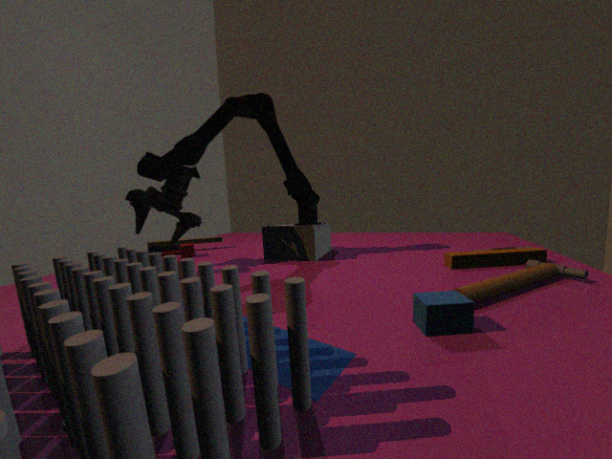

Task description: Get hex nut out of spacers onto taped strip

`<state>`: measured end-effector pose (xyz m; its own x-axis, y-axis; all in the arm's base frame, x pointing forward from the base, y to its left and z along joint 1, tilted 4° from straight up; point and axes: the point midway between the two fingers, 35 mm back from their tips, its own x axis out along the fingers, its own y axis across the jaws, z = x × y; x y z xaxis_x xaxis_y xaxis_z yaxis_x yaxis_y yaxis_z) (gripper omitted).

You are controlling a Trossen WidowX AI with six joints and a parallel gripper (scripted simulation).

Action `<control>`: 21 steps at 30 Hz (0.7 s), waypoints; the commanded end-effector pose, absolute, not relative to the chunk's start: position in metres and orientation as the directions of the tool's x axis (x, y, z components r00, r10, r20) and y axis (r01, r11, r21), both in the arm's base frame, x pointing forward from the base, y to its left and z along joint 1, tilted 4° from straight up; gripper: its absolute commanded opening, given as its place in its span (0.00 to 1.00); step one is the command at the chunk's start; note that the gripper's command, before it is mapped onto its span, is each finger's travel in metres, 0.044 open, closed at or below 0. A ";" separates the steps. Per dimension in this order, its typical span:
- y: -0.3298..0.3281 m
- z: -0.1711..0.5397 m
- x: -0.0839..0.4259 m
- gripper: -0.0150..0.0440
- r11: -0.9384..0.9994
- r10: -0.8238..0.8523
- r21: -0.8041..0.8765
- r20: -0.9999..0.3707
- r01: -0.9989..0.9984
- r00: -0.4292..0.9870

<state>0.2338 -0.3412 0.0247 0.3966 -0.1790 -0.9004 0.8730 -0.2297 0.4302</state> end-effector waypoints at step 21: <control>-0.314 0.007 0.249 1.00 0.631 -0.235 -0.017 -0.957 0.775 0.171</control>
